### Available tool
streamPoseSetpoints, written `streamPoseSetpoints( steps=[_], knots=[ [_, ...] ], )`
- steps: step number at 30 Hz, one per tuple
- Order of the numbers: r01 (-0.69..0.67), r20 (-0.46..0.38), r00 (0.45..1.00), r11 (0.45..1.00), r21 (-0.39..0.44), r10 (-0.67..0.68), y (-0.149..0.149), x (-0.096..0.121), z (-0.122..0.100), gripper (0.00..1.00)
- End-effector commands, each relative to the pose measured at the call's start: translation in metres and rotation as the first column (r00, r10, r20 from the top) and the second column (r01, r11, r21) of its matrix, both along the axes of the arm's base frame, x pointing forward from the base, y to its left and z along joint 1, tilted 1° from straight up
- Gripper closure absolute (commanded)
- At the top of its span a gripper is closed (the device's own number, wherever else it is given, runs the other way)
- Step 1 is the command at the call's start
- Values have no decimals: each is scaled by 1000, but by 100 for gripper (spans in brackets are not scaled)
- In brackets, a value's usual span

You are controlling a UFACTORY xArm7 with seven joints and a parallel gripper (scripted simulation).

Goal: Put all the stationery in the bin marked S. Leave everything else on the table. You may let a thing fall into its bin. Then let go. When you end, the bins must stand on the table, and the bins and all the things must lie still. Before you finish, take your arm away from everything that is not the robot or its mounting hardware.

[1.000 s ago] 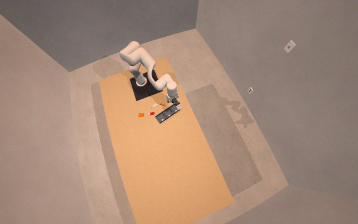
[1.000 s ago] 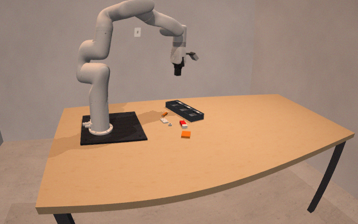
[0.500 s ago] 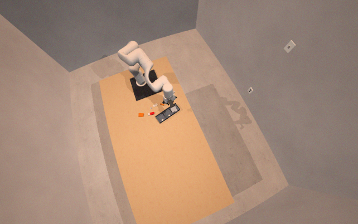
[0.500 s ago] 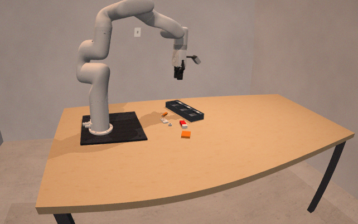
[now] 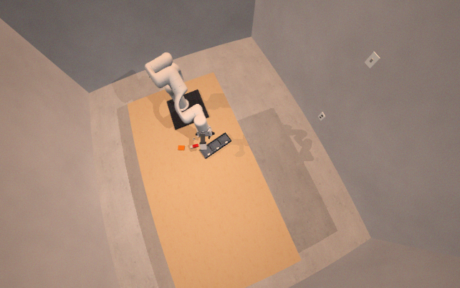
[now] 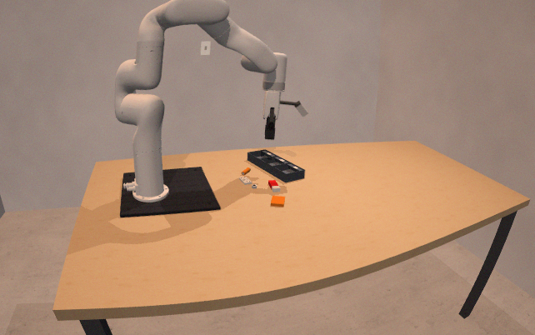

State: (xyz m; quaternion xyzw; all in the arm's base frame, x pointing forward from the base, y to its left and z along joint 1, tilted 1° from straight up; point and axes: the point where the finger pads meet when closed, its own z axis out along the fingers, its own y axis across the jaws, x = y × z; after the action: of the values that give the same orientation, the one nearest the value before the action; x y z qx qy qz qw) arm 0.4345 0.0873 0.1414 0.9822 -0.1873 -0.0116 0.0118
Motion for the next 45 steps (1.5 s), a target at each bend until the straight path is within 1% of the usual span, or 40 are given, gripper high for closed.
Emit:
streamPoseSetpoints(
  steps=[1,2,7,13,16,18,19,24,33,35,36,39,45],
  knots=[
    [104,16,995,995,-1,-104,-30,-4,-12,62],
    [180,16,983,984,-1,-180,-37,-5,-16,62],
    [295,16,955,956,0,-295,-74,-14,-34,62],
    [446,16,895,895,-1,-446,-118,-24,-56,62],
    [517,17,856,856,-2,-517,-118,-24,-56,62],
    [517,17,856,856,-2,-517,-118,-24,-56,62],
    [583,19,812,812,-2,-583,-118,-24,-56,62],
    [671,22,742,742,2,-670,-119,-24,-56,62],
    [819,25,573,573,11,-819,-119,-24,-56,62],
    [819,25,573,573,11,-819,-119,-24,-56,62],
    [859,26,512,512,13,-859,-119,-24,-56,62],
    [889,28,457,458,15,-889,-118,-24,-56,62],
    [946,37,323,324,18,-946,-118,-24,-56,62]
  ],
)
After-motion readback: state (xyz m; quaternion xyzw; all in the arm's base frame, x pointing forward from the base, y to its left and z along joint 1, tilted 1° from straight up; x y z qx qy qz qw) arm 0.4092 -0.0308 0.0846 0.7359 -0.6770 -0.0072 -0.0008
